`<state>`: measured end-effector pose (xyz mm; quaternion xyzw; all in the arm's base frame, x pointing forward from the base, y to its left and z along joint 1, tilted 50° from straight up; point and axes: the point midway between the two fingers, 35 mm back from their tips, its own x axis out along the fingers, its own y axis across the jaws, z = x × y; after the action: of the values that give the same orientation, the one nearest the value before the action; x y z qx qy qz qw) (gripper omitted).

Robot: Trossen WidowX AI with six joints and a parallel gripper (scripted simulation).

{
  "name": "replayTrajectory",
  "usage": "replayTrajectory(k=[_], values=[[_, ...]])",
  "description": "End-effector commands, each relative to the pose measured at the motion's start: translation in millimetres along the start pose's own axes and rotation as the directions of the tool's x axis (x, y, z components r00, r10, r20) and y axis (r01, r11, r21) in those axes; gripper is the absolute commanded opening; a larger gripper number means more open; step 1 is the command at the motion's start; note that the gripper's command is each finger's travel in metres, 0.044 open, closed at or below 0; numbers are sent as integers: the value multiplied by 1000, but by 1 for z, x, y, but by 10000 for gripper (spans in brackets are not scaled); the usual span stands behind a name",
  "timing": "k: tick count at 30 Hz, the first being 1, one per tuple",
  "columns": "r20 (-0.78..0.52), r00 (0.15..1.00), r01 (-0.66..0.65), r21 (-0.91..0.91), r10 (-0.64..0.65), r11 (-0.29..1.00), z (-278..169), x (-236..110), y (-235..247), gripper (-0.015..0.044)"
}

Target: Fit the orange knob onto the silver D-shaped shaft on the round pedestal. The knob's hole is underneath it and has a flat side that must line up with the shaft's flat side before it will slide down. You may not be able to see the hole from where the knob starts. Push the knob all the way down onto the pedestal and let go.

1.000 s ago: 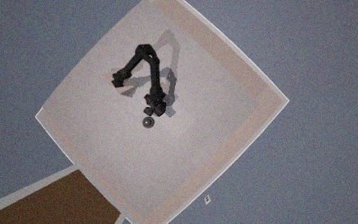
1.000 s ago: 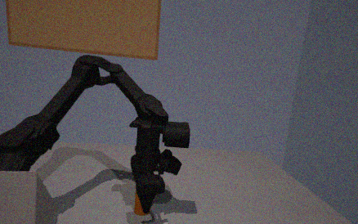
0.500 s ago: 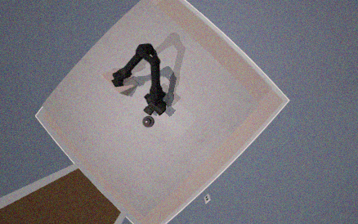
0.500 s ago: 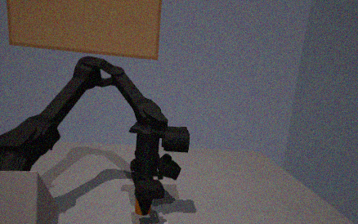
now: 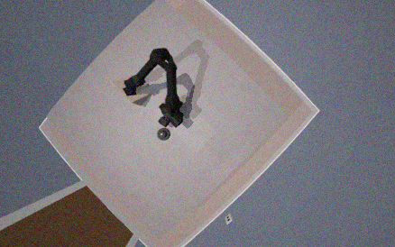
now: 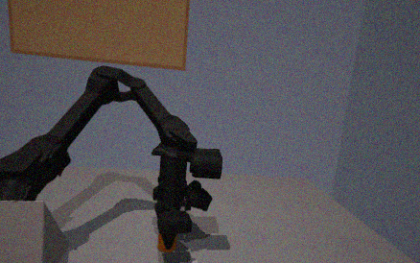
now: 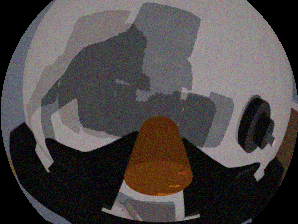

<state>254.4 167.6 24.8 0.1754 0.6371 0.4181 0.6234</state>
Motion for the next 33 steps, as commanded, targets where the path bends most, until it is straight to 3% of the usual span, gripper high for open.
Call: replayTrajectory(k=[1,33], values=[[8,1000,6,-2,-6,1000,4,-11,-2,0],[5,1000,17,0,-17,1000,11,-108,-10,0]])
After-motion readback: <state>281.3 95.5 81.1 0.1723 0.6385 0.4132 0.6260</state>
